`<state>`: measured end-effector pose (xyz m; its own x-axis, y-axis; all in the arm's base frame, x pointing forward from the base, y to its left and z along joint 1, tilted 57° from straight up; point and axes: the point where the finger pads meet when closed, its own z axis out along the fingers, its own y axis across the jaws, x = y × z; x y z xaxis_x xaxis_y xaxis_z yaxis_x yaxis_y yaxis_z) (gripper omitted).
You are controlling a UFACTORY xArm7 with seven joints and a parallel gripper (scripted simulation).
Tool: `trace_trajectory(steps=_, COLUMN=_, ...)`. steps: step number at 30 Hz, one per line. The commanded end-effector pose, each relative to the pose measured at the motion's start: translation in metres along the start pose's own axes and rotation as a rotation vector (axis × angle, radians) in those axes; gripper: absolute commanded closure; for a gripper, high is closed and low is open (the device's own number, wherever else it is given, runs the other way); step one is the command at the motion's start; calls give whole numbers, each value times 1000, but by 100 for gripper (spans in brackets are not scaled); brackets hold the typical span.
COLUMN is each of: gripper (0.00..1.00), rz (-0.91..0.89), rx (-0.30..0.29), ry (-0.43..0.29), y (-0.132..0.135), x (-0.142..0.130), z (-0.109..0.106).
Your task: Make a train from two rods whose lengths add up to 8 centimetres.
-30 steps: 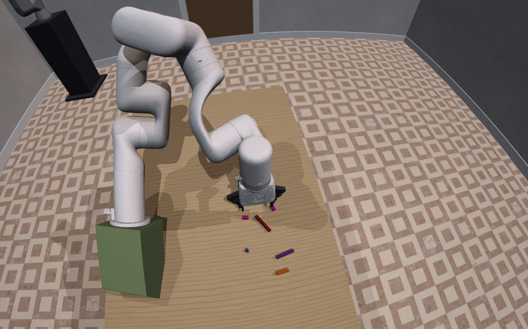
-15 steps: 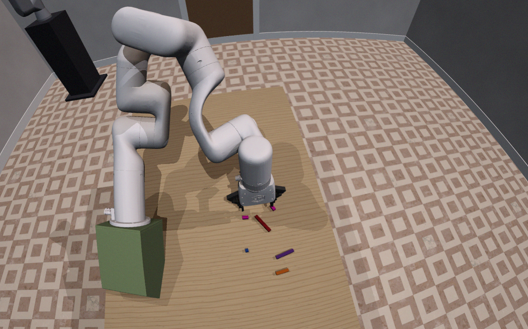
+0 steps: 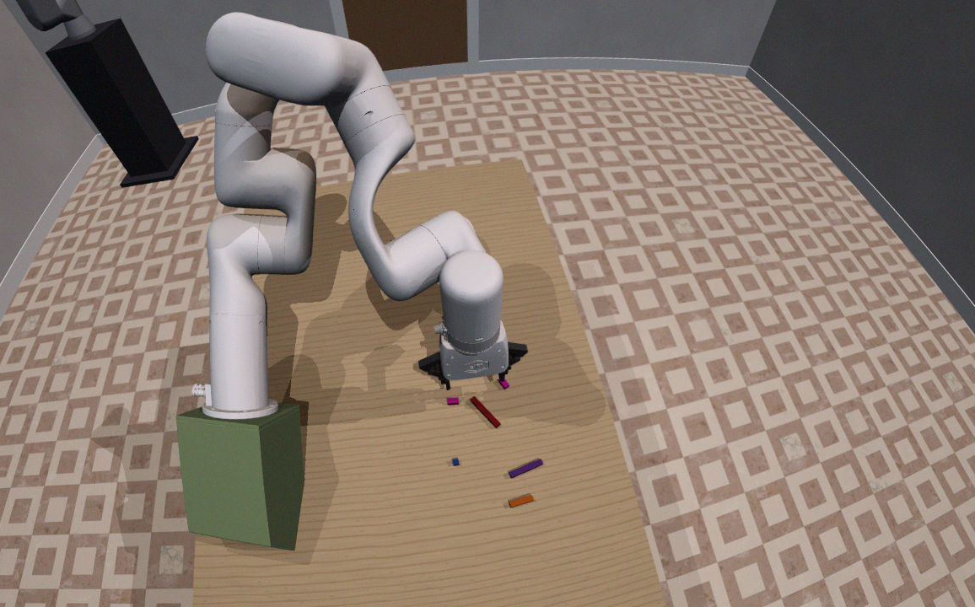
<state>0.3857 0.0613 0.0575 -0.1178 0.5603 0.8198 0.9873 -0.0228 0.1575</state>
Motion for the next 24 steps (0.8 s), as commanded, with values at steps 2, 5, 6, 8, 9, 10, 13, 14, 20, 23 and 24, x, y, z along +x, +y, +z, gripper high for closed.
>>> trace_trajectory(steps=2, gripper=0, rz=1, rx=-3, ry=-2, y=1, x=-1, z=-1)
trace_trajectory(steps=5, gripper=0, rz=1, rx=-3, ry=-2, y=1, x=-1, z=-1)
trace_trajectory(steps=6, gripper=0, rz=1, rx=-3, ry=-2, y=1, x=-1, z=-1)
trace_trajectory(steps=8, gripper=0, rz=1, rx=-3, ry=-2, y=1, x=-1, z=-1)
trace_trajectory(steps=9, gripper=0, rz=1, rx=-3, ry=-2, y=1, x=-1, z=-1)
trace_trajectory(steps=10, gripper=0, rz=1, rx=-3, ry=-2, y=1, x=-1, z=-1)
trace_trajectory(steps=13, gripper=0, rz=0, rx=-3, ry=-2, y=1, x=-1, z=-1)
trace_trajectory(steps=14, gripper=0, rz=0, rx=-3, ry=-2, y=1, x=-1, z=-1)
trace_trajectory(steps=20, gripper=0, rz=-104, rx=-4, ry=5, y=7, x=-7, z=-4)
trace_trajectory(steps=23, gripper=0, rz=-218, rx=-5, ry=10, y=13, x=-14, z=-6)
trace_trajectory(steps=24, gripper=0, rz=-243, rx=-6, ry=11, y=14, x=-15, z=-7)
